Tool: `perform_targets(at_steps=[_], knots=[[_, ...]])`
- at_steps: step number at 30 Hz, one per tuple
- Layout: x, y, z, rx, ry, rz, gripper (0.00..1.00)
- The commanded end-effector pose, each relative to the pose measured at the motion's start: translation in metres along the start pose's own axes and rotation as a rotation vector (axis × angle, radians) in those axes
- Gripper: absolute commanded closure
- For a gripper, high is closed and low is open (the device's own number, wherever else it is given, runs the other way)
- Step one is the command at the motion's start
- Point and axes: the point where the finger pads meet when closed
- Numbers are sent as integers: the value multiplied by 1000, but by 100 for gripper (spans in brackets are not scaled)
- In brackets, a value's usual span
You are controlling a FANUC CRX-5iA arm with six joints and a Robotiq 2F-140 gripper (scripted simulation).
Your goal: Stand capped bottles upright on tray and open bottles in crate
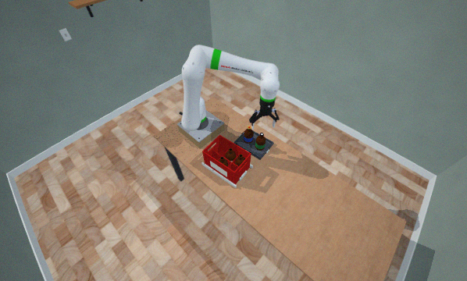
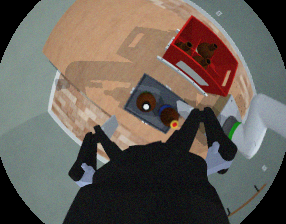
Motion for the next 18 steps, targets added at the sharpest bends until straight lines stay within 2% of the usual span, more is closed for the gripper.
perform_targets(at_steps=[1, 6, 18], knots=[[0, 0, -9, 0, 0, 0, 0], [0, 0, -26, 0, 0, 0, 0], [0, 0, -46, 0, 0, 0, 0]])
Point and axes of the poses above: the point where the finger pads meet when closed, its own z axis out along the fingers, its own x axis across the jaws, y = z × x, and after that the axes turned 6 degrees about z, right-handed
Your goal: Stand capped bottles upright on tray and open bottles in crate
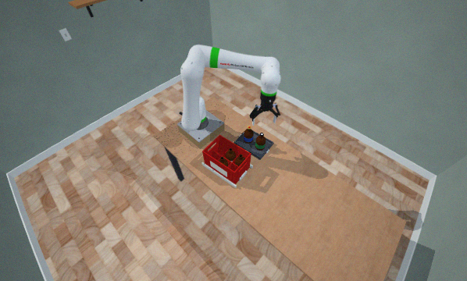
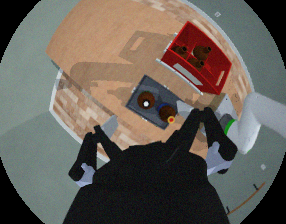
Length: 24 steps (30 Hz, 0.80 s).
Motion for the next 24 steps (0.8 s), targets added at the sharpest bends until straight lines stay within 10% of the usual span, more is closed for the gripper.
perform_targets(at_steps=[1, 24], knots=[[0, 0, -6, 0, 0, 0, 0], [0, 0, -13, 0, 0, 0, 0]])
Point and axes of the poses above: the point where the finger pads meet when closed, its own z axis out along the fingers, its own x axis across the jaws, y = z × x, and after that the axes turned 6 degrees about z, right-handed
